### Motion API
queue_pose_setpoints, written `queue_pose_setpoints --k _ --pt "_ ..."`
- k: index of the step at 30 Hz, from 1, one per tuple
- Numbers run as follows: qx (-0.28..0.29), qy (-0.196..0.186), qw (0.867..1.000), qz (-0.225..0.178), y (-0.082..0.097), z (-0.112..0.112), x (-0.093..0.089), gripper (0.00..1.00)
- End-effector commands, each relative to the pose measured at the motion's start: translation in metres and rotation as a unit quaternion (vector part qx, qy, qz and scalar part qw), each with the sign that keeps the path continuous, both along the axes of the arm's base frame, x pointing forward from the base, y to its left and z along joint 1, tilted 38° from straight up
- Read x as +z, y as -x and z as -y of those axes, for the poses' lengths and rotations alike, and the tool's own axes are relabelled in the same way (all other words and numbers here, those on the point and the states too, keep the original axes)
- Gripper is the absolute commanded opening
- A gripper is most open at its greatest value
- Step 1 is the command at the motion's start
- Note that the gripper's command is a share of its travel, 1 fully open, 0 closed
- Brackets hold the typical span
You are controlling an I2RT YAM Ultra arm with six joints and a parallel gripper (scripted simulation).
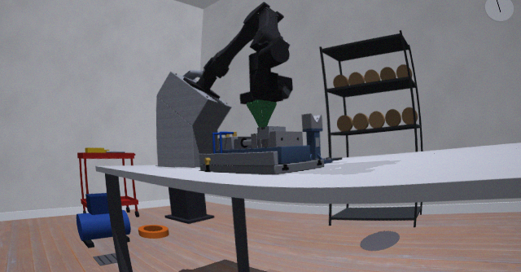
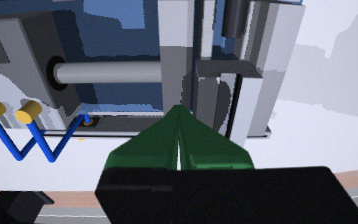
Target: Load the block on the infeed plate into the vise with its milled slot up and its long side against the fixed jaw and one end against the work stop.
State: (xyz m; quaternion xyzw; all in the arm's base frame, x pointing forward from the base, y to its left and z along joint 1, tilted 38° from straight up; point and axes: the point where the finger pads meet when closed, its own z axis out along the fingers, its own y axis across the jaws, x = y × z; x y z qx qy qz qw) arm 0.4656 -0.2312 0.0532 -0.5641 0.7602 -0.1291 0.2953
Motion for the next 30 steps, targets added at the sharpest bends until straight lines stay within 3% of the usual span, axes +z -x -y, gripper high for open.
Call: queue_pose_setpoints --k 1,30 --pt "-0.005 0.003 1.000 0.009 -0.0049 0.0071 0.0063 0.00" --pt "-0.005 0.000 1.000 0.005 -0.0041 0.0061 0.0040 0.00"
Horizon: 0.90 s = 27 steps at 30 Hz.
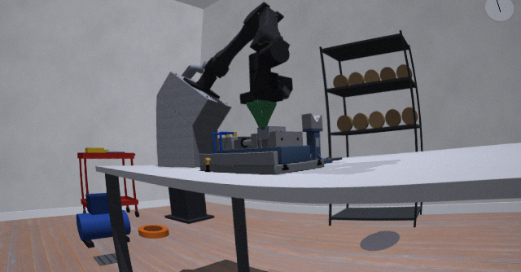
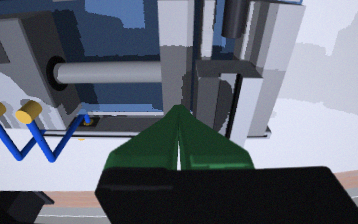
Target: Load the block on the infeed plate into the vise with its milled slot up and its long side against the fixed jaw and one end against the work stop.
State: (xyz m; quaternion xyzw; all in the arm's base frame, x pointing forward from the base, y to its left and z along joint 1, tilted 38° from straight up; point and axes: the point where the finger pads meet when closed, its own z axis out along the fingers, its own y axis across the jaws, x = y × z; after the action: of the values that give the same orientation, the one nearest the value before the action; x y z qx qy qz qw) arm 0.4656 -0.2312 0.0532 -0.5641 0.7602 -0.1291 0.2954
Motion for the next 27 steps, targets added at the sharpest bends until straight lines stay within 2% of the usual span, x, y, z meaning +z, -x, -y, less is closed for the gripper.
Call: queue_pose_setpoints --k 1,14,17,21,27 --pt "-0.005 0.000 1.000 0.005 -0.0040 0.0059 0.0039 0.00" --pt "-0.004 -0.002 1.000 0.002 -0.0051 0.0048 0.0043 0.00" --pt "-0.003 0.002 1.000 0.009 -0.0066 0.0049 0.0126 0.00" --pt "-0.002 -0.002 1.000 0.002 -0.0071 0.0041 0.0053 0.00" --pt "-0.007 -0.002 1.000 0.002 -0.0059 0.0085 0.0059 0.00"
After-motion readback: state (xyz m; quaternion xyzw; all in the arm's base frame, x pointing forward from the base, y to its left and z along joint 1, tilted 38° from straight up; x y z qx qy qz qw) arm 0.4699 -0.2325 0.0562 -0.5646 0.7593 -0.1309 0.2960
